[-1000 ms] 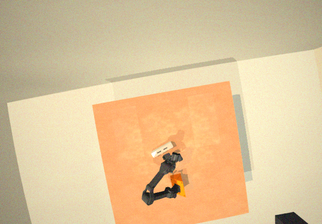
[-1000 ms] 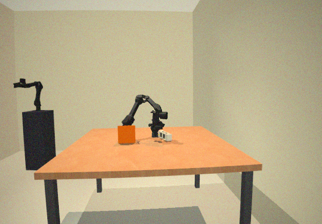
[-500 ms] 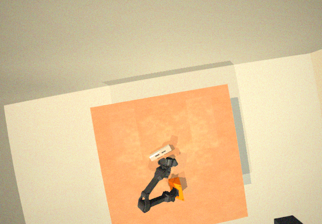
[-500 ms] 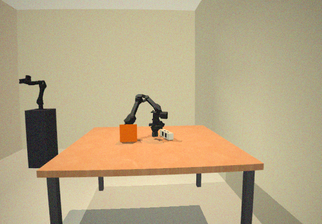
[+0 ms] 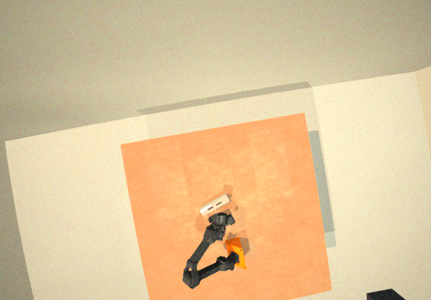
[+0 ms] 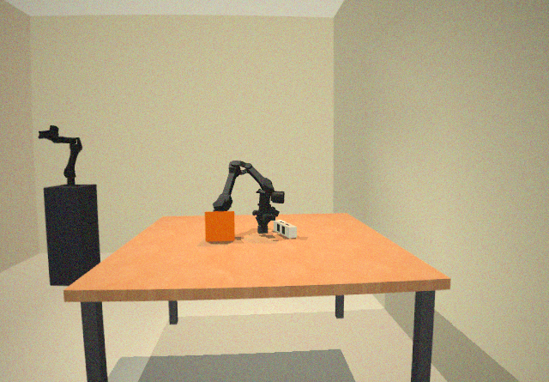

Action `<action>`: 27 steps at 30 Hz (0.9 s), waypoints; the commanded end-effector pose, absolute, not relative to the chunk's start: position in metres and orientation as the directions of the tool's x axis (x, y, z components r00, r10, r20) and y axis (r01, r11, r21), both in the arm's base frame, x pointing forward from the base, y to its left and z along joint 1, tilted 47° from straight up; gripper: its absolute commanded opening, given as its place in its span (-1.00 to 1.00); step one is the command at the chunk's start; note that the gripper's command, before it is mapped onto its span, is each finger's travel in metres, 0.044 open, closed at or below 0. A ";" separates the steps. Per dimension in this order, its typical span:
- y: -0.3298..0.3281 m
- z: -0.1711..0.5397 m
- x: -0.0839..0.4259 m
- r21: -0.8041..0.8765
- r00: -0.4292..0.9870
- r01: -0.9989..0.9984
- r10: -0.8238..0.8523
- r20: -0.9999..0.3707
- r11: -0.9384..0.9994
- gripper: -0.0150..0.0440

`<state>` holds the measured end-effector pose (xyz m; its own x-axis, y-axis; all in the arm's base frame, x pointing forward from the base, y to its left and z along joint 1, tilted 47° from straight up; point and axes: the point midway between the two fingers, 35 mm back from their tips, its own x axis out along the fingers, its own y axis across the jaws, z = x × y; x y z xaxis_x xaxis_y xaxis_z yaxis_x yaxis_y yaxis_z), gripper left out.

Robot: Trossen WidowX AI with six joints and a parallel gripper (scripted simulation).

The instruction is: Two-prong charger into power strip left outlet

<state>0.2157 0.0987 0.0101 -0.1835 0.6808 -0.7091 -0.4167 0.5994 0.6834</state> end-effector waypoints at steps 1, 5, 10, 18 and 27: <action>0.102 0.014 0.220 0.682 -0.176 -0.419 0.684 -0.708 0.599 -0.49; 0.104 0.015 0.224 0.683 -0.176 -0.419 0.684 -0.708 0.599 -0.49; 0.108 0.018 0.230 0.683 -0.176 -0.419 0.685 -0.707 0.598 -0.49; 0.114 0.021 0.239 0.684 -0.176 -0.419 0.686 -0.706 0.597 -0.49; 0.122 0.025 0.249 0.685 -0.177 -0.419 0.687 -0.705 0.596 -0.49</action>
